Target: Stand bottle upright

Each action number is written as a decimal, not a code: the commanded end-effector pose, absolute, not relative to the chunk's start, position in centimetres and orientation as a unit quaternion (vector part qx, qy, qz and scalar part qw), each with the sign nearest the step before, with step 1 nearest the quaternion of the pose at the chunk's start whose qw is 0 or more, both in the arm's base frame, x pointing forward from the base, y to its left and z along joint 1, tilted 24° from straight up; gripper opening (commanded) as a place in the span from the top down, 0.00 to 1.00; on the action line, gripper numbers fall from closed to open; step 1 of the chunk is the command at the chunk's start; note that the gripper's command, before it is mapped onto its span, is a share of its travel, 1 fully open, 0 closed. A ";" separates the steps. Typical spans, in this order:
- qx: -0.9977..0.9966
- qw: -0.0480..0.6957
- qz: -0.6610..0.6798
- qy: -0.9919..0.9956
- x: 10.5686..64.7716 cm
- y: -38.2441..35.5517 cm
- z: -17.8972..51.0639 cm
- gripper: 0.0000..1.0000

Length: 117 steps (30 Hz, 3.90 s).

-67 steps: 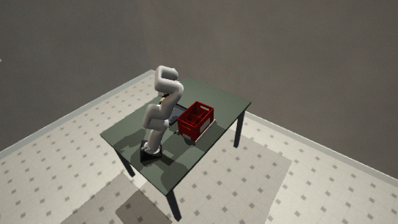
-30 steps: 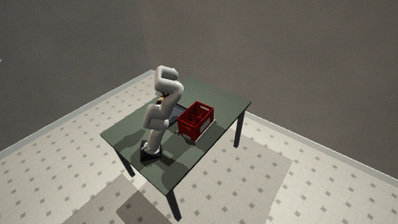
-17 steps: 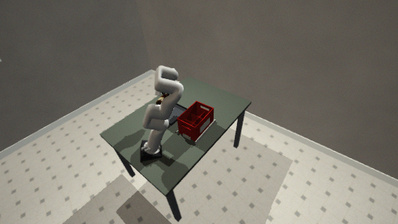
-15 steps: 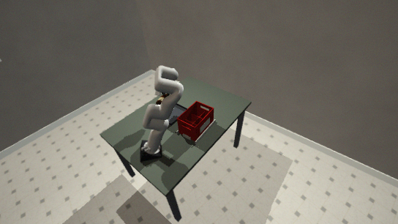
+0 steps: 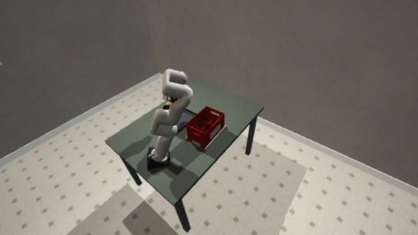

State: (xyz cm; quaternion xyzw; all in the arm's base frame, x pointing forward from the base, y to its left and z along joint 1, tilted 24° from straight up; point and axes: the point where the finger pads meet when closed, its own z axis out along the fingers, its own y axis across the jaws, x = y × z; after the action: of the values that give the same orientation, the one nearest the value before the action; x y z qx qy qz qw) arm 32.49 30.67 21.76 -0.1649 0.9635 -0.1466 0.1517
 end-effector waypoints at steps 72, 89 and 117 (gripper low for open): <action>0.054 0.182 -0.107 0.976 32.5 30.8 21.9 1.00; 0.102 0.187 -0.098 0.972 32.5 30.8 21.9 1.00; 0.181 0.194 -0.083 0.961 32.5 30.8 21.9 1.00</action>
State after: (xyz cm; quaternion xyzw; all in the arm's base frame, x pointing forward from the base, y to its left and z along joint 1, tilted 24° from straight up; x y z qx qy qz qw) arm 32.50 30.67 21.76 0.1806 0.9606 -0.0848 0.1935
